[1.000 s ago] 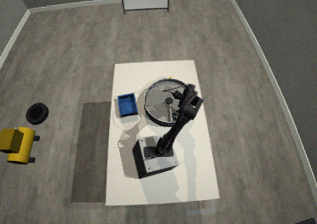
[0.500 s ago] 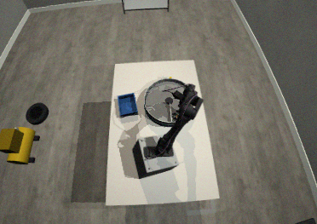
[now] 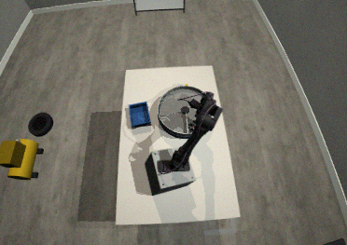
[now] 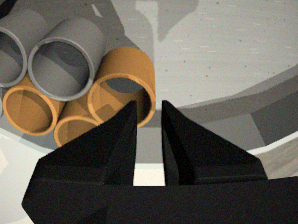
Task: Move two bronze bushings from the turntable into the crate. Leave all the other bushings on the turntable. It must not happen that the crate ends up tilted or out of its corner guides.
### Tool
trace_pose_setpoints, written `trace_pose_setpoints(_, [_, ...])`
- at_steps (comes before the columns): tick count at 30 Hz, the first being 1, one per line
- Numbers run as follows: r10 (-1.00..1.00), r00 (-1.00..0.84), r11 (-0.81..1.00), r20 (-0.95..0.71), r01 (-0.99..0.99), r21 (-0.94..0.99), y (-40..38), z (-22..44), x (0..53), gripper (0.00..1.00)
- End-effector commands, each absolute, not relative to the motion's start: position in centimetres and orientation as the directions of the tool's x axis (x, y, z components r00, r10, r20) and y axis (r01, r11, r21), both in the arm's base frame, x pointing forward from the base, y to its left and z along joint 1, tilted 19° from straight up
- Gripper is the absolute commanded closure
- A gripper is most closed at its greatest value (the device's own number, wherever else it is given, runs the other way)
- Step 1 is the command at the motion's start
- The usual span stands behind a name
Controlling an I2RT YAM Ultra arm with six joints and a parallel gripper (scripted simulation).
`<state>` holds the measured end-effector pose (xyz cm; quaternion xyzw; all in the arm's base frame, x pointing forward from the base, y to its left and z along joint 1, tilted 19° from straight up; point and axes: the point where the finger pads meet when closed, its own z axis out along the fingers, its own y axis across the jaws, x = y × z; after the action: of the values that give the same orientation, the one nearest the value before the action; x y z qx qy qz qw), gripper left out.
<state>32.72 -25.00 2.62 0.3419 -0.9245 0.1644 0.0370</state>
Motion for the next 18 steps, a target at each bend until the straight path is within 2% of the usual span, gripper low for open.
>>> trace_pose_setpoints(1, [-0.638,-0.753,0.700,0.163,-0.655,-0.286,-24.18,2.93,33.13,0.85])
trace_pose_setpoints(18, [-0.634,-0.757,0.701,0.159,-0.650,-0.294,-24.16,3.20,33.21,0.85])
